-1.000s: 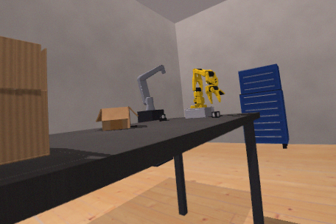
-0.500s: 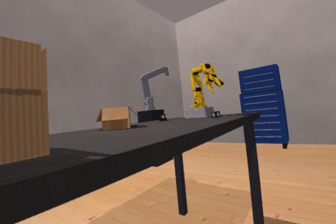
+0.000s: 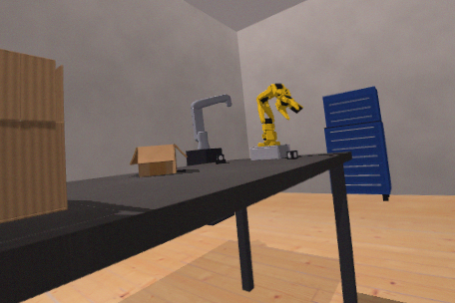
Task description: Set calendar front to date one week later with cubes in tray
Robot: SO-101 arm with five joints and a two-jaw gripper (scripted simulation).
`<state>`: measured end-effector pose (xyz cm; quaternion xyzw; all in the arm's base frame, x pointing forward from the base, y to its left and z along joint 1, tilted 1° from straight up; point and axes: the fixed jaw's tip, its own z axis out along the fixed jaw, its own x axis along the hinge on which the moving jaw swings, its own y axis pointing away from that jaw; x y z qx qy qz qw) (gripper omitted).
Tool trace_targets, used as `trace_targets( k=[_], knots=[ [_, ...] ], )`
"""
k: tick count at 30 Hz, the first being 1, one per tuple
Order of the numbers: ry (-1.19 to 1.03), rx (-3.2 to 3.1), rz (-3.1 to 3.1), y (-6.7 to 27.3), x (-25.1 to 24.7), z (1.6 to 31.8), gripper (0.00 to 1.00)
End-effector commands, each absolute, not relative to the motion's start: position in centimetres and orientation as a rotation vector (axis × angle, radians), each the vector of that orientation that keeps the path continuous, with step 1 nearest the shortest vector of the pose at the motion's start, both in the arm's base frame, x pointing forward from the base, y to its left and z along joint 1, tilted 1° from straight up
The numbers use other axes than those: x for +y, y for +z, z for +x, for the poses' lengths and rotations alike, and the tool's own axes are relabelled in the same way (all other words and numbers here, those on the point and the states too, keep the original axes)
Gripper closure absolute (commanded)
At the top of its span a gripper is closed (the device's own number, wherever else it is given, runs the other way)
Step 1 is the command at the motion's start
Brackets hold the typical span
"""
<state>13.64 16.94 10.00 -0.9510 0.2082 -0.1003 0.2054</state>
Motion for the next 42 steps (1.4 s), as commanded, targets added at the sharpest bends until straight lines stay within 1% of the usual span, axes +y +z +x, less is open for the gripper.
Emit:
trace_targets(
  k=[1,12,19,27,29,36,42],
  knots=[
    [-0.285,0.592,-2.626,10.5,17.0,13.7,0.65],
    [-0.312,0.733,-2.599,10.5,15.6,15.3,0.65],
    [-0.359,0.986,-2.531,10.4,12.8,18.0,0.65],
    [-0.433,1.399,-2.365,10.2,7.0,21.2,0.65],
    [-0.433,1.399,-2.365,10.2,7.0,21.2,0.65],
    [-0.503,1.804,-2.125,10.0,0.2,22.6,0.65],
    [-0.557,2.126,-1.862,9.8,-5.9,22.0,0.65]
  ],
)
